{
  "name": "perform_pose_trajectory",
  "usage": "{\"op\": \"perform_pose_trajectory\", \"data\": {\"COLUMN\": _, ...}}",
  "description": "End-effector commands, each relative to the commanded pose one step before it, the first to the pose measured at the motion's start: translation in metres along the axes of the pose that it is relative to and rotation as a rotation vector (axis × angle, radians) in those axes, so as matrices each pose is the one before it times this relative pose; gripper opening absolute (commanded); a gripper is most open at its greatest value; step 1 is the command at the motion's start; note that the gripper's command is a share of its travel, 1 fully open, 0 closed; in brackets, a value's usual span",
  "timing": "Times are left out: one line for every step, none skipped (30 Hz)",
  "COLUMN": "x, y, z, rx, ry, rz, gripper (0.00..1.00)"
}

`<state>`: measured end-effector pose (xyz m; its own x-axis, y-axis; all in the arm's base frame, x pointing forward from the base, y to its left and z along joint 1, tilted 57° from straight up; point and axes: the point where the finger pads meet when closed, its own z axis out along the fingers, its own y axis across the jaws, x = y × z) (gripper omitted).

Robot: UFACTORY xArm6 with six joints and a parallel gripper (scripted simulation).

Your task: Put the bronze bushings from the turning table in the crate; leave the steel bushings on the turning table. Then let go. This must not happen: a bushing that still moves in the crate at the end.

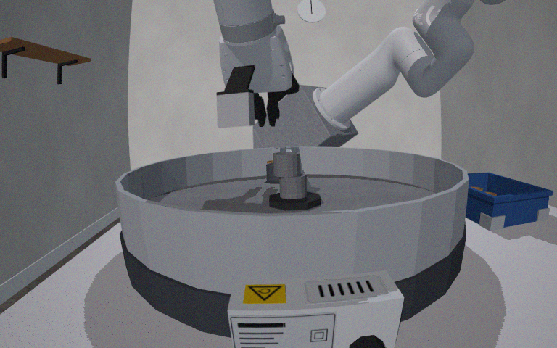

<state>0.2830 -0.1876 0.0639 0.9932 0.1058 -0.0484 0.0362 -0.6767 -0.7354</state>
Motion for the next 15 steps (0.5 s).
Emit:
{"op": "perform_pose_trajectory", "data": {"x": 0.00573, "y": 0.00035, "z": 0.00571, "rx": -0.00177, "ry": 0.00175, "rz": 0.00023, "gripper": 0.11}}
{"op": "perform_pose_trajectory", "data": {"x": 0.00308, "y": -0.00001, "z": 0.00363, "rx": 0.00000, "ry": 0.00000, "rz": 0.00000, "gripper": 0.11}}
{"op": "perform_pose_trajectory", "data": {"x": 0.00277, "y": -0.00001, "z": 0.00328, "rx": 0.00000, "ry": 0.00000, "rz": 0.00000, "gripper": 0.11}}
{"op": "perform_pose_trajectory", "data": {"x": 0.00198, "y": -0.00001, "z": 0.00233, "rx": 0.00000, "ry": 0.00000, "rz": -0.00001, "gripper": 0.11}}
{"op": "perform_pose_trajectory", "data": {"x": 0.00096, "y": -0.00001, "z": 0.00114, "rx": 0.00000, "ry": 0.00000, "rz": 0.00001, "gripper": 0.11}}
{"op": "perform_pose_trajectory", "data": {"x": 0.00017, "y": 0.00000, "z": 0.00020, "rx": 0.00000, "ry": 0.00000, "rz": 0.00000, "gripper": 0.11}}
{"op": "perform_pose_trajectory", "data": {"x": 0.00000, "y": 0.00000, "z": 0.00000, "rx": 0.00000, "ry": 0.00000, "rz": 0.00000, "gripper": 0.11}}
{"op": "perform_pose_trajectory", "data": {"x": 0.00000, "y": 0.00000, "z": 0.00000, "rx": 0.00000, "ry": 0.00000, "rz": 0.00000, "gripper": 0.11}}
{"op": "perform_pose_trajectory", "data": {"x": 0.00000, "y": 0.00000, "z": 0.00000, "rx": 0.00000, "ry": 0.00000, "rz": 0.00000, "gripper": 0.11}}
{"op": "perform_pose_trajectory", "data": {"x": 0.00000, "y": 0.00000, "z": 0.00000, "rx": 0.00000, "ry": 0.00000, "rz": 0.00000, "gripper": 0.11}}
{"op": "perform_pose_trajectory", "data": {"x": 0.00000, "y": 0.00000, "z": 0.00000, "rx": 0.00000, "ry": 0.00000, "rz": 0.00000, "gripper": 0.11}}
{"op": "perform_pose_trajectory", "data": {"x": 0.00000, "y": 0.00000, "z": 0.00000, "rx": 0.00000, "ry": 0.00000, "rz": 0.00000, "gripper": 0.11}}
{"op": "perform_pose_trajectory", "data": {"x": 0.00000, "y": 0.00000, "z": 0.00000, "rx": 0.00000, "ry": 0.00000, "rz": 0.00000, "gripper": 0.11}}
{"op": "perform_pose_trajectory", "data": {"x": 0.00000, "y": 0.00000, "z": 0.00000, "rx": 0.00000, "ry": 0.00000, "rz": 0.00000, "gripper": 0.11}}
{"op": "perform_pose_trajectory", "data": {"x": 0.00000, "y": 0.00000, "z": 0.00000, "rx": 0.00000, "ry": 0.00000, "rz": 0.00000, "gripper": 0.11}}
